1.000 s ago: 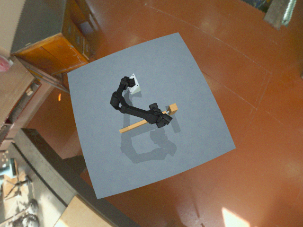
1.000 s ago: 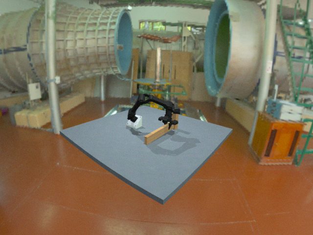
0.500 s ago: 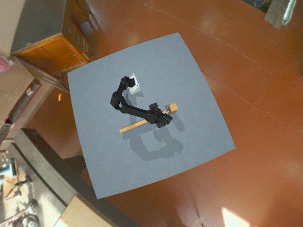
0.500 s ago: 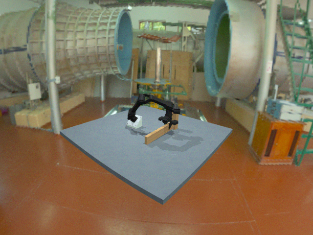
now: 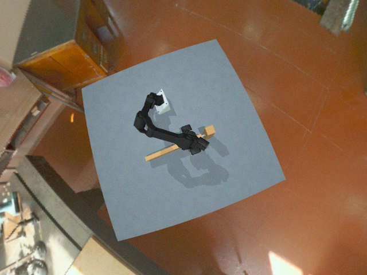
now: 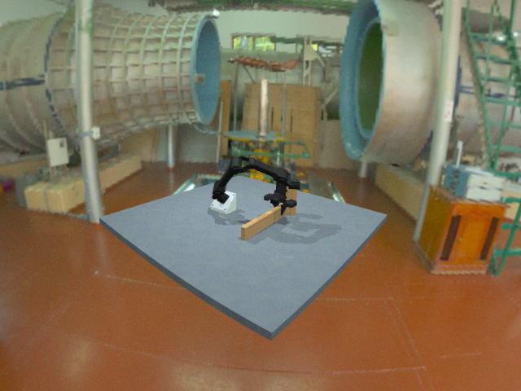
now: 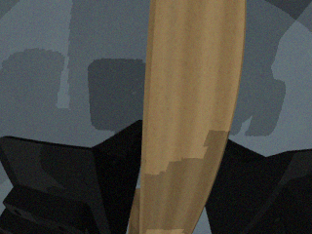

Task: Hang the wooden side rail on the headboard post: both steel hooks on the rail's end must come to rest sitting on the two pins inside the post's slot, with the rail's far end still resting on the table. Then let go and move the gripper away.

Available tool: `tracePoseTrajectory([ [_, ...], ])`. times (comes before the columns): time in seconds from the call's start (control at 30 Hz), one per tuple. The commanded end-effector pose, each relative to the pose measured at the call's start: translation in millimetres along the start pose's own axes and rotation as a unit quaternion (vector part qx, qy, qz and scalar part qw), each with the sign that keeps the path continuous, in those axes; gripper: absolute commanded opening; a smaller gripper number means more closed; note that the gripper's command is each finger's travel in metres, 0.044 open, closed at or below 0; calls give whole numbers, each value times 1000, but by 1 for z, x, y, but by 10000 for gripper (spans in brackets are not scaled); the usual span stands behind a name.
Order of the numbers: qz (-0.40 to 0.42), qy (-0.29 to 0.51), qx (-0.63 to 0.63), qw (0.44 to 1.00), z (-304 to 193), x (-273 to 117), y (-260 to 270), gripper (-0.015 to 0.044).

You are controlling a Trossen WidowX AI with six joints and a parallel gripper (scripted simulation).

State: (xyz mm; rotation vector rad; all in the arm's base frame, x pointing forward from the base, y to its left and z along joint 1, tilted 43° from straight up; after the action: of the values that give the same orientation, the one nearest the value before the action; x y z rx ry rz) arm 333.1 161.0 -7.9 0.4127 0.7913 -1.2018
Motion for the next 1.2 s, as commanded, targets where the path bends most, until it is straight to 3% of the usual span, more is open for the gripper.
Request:
tracePoseTrajectory([
  [0.0,5,1,0,1000,-4,-4,0,0],
  [1.17,5,1,0,1000,-7,-4,2,0],
])
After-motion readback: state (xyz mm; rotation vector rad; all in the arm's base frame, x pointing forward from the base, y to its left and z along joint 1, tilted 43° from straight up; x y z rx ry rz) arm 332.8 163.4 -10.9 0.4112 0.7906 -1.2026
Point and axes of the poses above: the point midway between the two fingers, 35 mm back from their tips, its own x axis out along the fingers, its own y axis across the jaws, z = x × y, the point moved 5 cm from there along -x, back along the fingers, and after that the axes turned 13 degrees about -x, right-handed, at the moved point
